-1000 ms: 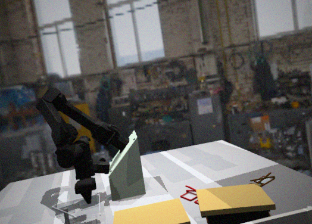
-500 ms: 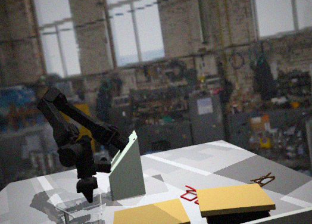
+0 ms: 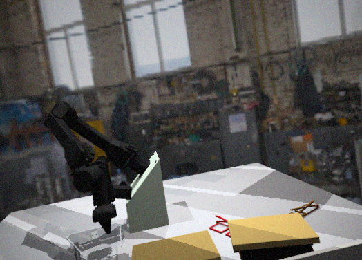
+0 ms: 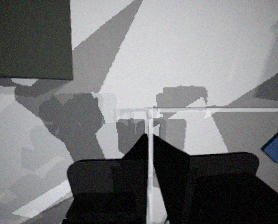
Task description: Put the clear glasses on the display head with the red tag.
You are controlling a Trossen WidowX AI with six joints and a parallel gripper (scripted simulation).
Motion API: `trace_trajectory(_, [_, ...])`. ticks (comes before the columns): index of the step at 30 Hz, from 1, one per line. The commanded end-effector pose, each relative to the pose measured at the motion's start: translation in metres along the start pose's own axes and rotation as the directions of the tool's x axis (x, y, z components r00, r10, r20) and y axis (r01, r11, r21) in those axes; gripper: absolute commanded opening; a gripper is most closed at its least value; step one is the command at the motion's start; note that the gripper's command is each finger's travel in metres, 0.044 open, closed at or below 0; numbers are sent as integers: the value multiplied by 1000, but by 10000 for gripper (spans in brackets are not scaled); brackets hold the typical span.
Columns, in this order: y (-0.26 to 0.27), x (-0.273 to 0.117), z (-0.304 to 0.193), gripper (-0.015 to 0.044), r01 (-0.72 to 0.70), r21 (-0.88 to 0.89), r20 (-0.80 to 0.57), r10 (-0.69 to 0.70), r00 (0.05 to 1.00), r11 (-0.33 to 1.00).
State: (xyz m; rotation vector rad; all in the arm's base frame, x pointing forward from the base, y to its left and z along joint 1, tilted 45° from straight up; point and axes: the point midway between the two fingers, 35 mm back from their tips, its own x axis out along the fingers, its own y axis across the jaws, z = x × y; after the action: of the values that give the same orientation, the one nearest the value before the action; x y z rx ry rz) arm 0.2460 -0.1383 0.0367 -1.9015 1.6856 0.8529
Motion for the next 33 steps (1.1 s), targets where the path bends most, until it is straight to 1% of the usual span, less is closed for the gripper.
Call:
trace_trajectory(1, [4,0,5,0,-4,-2,0,4,1000,1000])
trace_trajectory(33, [8,0,24,0,-4,-3,1,4,1000,1000])
